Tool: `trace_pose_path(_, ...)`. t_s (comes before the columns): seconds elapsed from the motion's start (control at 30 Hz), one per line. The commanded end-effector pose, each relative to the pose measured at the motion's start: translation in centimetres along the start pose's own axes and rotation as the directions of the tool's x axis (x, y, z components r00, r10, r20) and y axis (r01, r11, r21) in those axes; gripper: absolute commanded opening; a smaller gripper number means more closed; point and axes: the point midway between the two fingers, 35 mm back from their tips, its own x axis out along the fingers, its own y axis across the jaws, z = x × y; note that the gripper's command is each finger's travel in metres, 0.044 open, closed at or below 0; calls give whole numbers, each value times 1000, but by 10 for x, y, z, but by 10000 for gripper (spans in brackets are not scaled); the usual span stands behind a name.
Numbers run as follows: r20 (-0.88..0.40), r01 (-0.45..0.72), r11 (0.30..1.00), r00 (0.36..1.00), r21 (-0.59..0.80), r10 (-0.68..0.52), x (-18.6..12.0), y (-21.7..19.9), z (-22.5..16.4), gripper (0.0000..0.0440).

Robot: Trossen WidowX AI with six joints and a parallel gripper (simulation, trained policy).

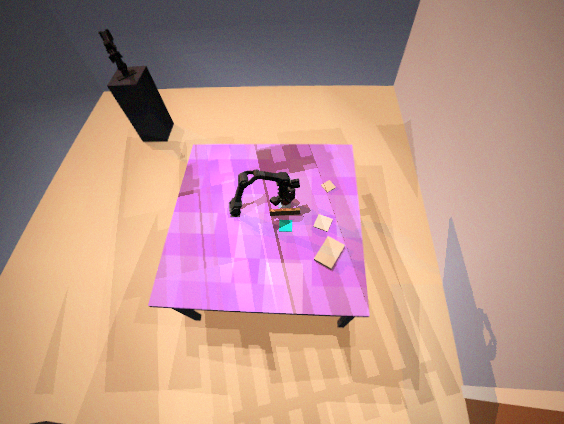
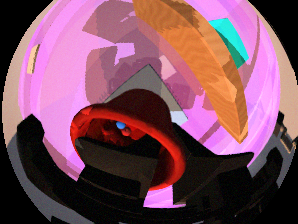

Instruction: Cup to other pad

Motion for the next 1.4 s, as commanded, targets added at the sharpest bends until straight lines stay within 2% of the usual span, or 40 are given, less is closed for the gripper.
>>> trace_pose_path(0.0,14,-28,999,1000,18,28,-14,0,3,0)
trace_pose_path(0.77,81,-154,966,987,206,140,-83,-17,44,0)
trace_pose_path(1.37,183,-238,912,966,335,185,-100,-52,108,0)
